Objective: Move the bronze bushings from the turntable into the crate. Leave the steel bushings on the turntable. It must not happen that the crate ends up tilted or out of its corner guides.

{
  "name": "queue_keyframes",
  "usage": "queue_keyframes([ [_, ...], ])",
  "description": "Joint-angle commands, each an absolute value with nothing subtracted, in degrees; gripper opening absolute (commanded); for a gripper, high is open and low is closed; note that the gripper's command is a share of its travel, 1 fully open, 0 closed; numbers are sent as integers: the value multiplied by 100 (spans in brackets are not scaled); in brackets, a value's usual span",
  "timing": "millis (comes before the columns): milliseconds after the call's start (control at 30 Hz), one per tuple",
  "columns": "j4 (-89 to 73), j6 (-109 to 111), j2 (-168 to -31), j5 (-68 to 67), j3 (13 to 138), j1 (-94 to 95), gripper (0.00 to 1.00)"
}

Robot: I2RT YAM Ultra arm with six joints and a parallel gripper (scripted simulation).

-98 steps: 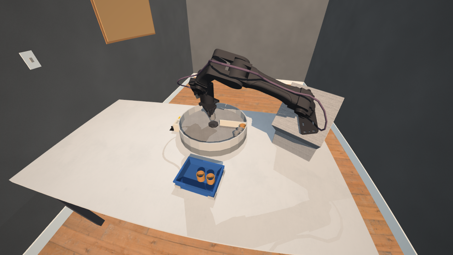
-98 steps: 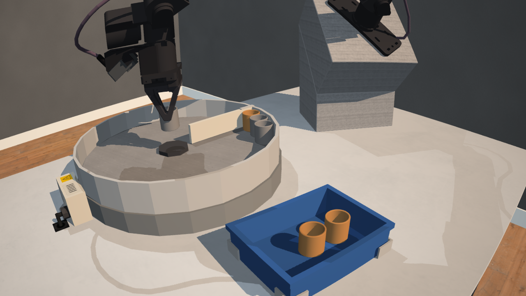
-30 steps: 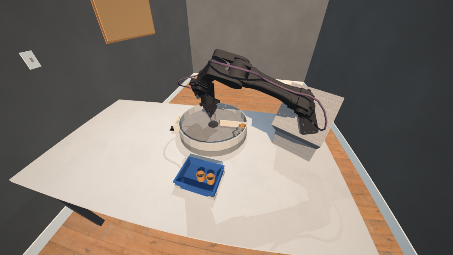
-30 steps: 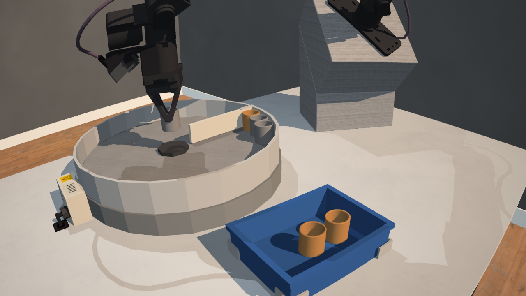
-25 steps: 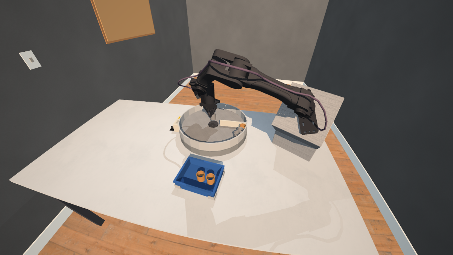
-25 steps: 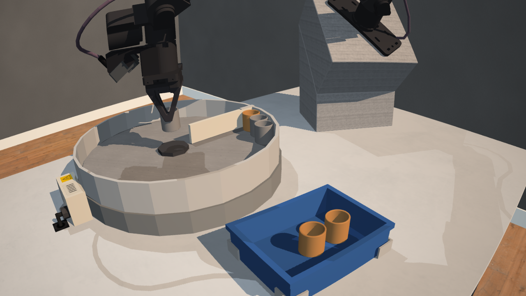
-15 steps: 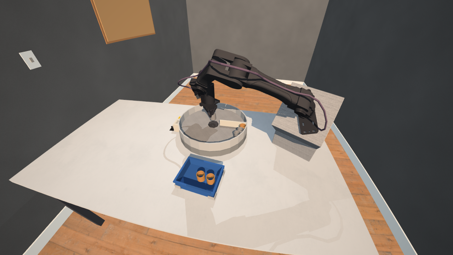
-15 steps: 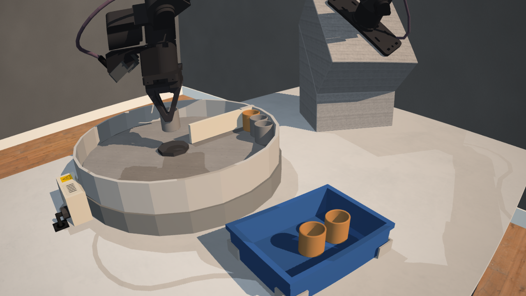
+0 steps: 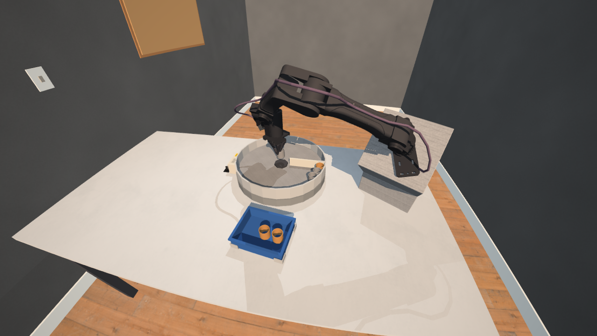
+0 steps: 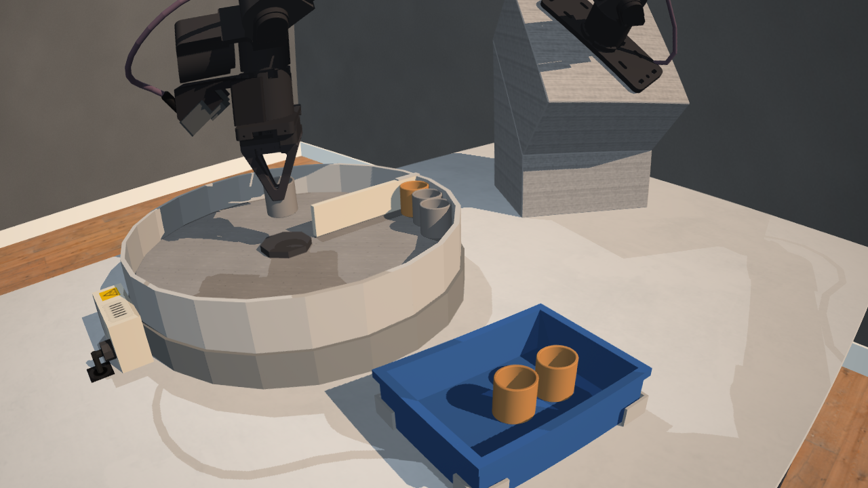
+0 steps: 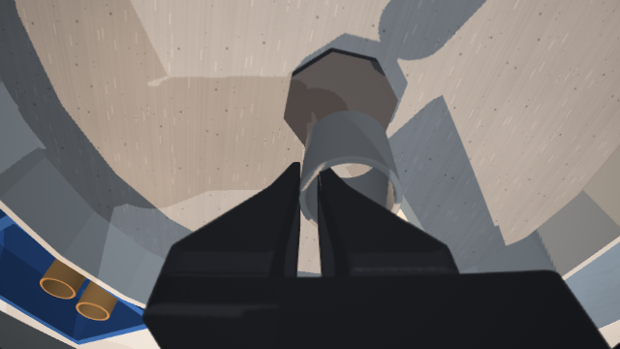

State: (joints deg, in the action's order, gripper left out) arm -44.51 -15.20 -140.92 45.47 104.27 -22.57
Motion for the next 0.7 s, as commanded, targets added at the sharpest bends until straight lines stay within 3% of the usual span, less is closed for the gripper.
queue_keyframes([
  [0,-4382,-1484,-14081,4560,10451,-2483,0],
  [667,-4101,-1704,-14252,4487,10263,-2320,0],
])
